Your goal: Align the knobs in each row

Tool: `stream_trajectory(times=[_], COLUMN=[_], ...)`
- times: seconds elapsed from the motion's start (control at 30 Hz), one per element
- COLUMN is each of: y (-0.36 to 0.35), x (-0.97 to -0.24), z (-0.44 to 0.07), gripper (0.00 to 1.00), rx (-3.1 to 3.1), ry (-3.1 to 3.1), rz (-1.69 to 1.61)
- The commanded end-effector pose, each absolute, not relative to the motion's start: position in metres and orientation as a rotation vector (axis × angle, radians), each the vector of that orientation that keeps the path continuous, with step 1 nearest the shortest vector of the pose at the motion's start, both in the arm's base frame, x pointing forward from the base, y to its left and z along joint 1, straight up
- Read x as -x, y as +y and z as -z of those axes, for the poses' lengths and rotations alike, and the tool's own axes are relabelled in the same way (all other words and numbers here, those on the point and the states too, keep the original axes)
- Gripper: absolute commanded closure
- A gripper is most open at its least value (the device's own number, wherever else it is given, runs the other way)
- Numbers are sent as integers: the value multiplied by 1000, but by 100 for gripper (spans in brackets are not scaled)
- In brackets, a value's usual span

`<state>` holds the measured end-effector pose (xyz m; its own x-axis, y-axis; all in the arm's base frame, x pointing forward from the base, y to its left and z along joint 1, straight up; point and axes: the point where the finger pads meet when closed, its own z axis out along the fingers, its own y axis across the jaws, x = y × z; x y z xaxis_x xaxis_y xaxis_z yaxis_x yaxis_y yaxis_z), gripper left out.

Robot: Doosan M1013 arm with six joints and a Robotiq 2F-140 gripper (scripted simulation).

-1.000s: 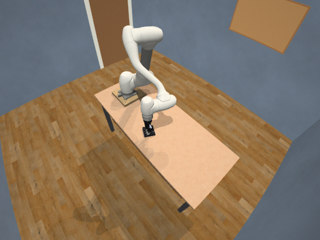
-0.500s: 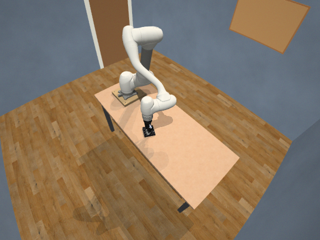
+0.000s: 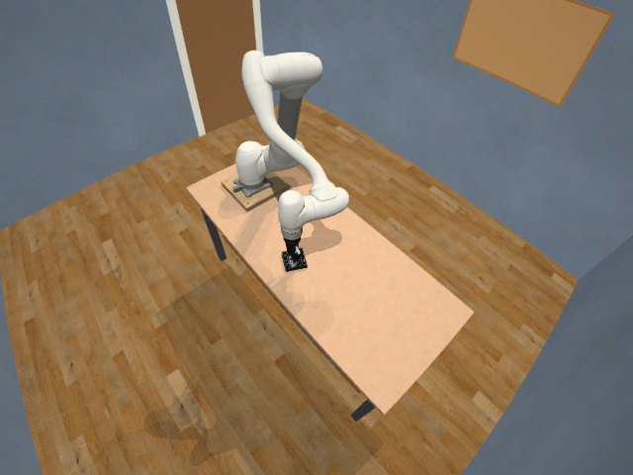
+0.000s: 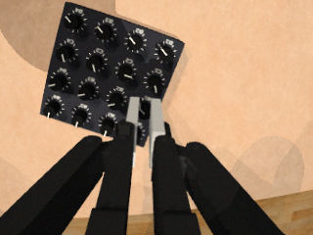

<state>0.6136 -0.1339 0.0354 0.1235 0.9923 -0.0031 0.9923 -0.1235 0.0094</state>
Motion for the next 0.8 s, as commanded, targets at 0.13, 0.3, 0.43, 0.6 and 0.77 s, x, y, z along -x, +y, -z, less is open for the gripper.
stream_trajectory(times=[0.13,0.3,0.43,0.6,0.77], y=[-133,-133,-133,-133,-133], x=[-611,-611,-611,-611,-611], z=[-32,-32,-32,-32,-32], gripper=[95,95,95,95,95], rx=[-2343,-2307,-2284,-2203,-2088], ry=[2089,2129,2153,2236,2344], rz=[-7,-7,-7,-7,-6])
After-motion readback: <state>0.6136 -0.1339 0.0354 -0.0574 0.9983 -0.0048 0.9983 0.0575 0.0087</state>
